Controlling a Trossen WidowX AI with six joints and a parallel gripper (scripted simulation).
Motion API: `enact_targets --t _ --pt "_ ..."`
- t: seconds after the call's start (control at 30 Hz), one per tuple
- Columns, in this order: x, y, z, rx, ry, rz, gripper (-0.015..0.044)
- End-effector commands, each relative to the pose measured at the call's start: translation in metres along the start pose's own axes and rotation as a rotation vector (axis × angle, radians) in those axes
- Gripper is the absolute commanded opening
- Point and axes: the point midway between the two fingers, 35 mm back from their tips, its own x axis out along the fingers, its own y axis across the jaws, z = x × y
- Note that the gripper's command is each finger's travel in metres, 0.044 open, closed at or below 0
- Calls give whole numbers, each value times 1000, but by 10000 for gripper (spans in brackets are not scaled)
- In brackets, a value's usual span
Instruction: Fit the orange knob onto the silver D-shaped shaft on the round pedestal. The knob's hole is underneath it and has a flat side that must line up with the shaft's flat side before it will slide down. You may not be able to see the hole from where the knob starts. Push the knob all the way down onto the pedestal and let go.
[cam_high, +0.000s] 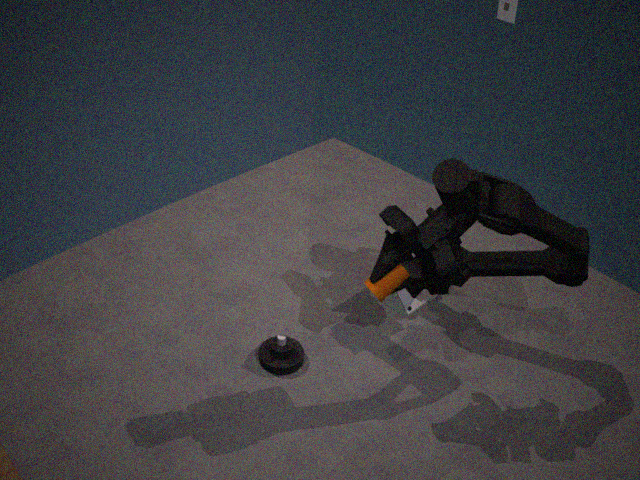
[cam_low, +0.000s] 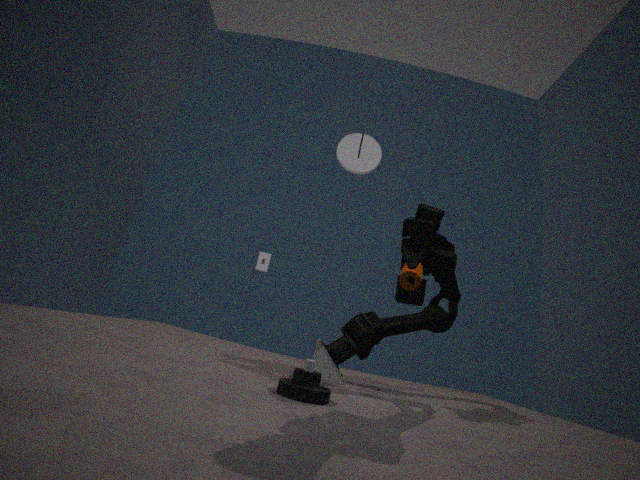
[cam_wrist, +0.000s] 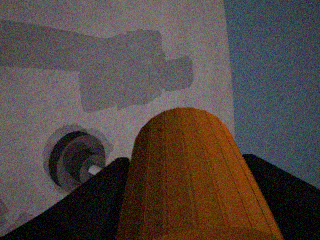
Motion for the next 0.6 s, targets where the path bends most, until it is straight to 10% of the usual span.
enact_targets --t 0.0,0.57 --pt "0 -1 1 -9 -1 -2 0" --pt "-1 -1 1 -8 -1 -11 0"
